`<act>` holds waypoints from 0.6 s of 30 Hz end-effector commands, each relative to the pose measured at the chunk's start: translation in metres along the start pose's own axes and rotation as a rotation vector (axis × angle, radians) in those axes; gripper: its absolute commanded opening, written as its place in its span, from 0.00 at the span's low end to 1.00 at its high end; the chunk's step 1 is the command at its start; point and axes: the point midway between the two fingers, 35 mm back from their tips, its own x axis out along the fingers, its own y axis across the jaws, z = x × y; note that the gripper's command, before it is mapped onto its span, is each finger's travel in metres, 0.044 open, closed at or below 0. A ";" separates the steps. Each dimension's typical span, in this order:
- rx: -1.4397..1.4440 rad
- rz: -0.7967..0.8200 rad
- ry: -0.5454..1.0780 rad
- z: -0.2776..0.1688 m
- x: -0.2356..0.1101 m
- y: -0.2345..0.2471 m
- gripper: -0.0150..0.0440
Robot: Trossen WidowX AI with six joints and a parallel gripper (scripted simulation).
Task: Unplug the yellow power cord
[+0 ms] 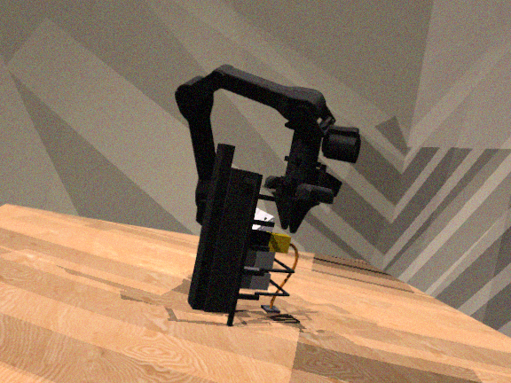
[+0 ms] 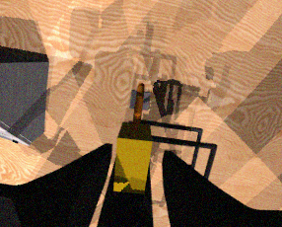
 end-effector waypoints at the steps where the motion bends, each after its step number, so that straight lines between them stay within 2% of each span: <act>1: -0.003 -0.002 0.003 -0.008 0.000 0.000 0.53; 18: -0.003 -0.002 0.003 -0.014 0.011 0.001 0.53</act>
